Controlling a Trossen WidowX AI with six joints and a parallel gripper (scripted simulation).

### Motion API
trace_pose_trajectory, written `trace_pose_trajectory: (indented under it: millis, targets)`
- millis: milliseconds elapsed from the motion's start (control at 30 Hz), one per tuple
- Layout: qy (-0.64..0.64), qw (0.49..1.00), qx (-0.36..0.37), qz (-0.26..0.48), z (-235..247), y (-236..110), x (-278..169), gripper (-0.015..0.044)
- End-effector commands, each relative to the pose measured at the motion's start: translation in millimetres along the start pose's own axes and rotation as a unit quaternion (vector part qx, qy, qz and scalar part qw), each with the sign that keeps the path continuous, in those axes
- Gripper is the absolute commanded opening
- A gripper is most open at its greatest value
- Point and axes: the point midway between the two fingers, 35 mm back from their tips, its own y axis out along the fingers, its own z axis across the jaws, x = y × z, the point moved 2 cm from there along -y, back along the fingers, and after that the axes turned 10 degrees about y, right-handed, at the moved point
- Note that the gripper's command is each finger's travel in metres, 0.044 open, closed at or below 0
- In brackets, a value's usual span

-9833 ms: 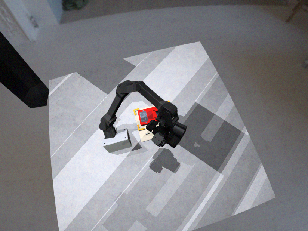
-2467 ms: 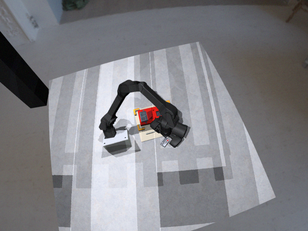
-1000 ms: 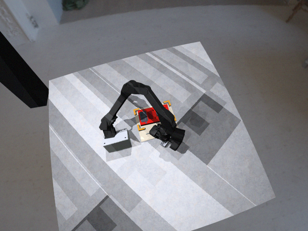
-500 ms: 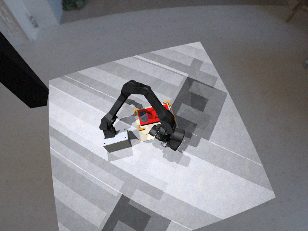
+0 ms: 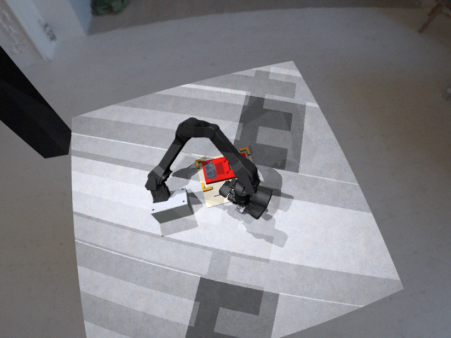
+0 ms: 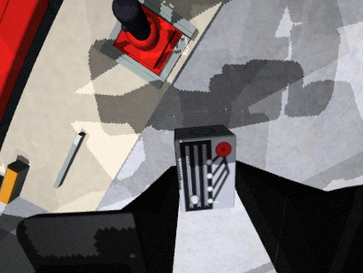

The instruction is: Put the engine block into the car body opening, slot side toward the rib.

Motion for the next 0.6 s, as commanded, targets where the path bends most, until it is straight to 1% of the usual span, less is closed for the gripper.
trace_pose_trajectory:
  millis: [0,567]
  targets:
    - [-0.004,1.0,-0.005,0.0,-2,-13,1,0.0]
    - [-0.003,1.0,-0.005,0.001,-2,-67,1,0.0]
